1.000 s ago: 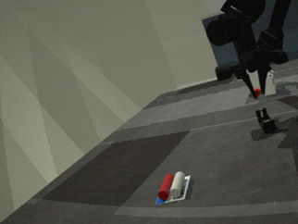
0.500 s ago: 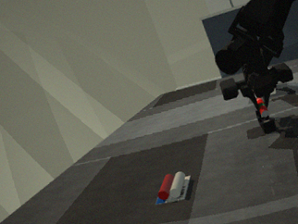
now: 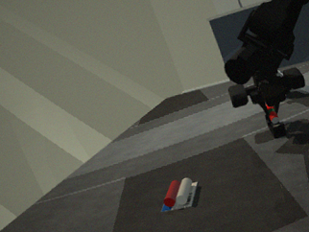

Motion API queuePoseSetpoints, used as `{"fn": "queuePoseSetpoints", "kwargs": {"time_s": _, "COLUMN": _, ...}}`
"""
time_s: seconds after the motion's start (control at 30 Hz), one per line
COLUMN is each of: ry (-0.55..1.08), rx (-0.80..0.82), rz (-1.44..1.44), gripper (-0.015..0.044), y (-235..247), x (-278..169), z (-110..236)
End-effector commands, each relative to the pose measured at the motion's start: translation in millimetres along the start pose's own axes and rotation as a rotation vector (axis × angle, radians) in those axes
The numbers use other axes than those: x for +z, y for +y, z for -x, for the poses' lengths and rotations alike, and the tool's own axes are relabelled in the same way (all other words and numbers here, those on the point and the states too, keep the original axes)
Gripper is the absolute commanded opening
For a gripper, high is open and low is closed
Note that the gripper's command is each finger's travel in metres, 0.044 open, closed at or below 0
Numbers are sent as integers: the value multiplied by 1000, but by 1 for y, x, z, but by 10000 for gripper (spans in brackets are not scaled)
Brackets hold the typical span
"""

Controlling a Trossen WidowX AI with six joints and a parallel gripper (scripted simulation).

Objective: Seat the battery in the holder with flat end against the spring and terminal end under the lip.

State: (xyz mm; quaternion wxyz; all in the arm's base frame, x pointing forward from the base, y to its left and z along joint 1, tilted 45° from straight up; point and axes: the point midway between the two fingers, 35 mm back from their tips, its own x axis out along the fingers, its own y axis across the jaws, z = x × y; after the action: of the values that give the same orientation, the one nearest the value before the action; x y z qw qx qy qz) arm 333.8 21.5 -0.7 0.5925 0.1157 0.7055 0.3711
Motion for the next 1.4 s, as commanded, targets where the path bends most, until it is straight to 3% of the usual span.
{"fn": "queuePoseSetpoints", "kwargs": {"time_s": 0.0, "ry": 23, "rx": -5, "rz": 8, "gripper": 63, "y": -1, "x": 2, "z": 1}}
{"fn": "queuePoseSetpoints", "kwargs": {"time_s": 0.87, "ry": 187, "rx": -3, "rz": 13, "gripper": 63, "y": 0, "x": 11, "z": -7}}
{"fn": "queuePoseSetpoints", "kwargs": {"time_s": 1.37, "ry": 191, "rx": -2, "rz": 13, "gripper": 63, "y": 0, "x": 18, "z": -7}}
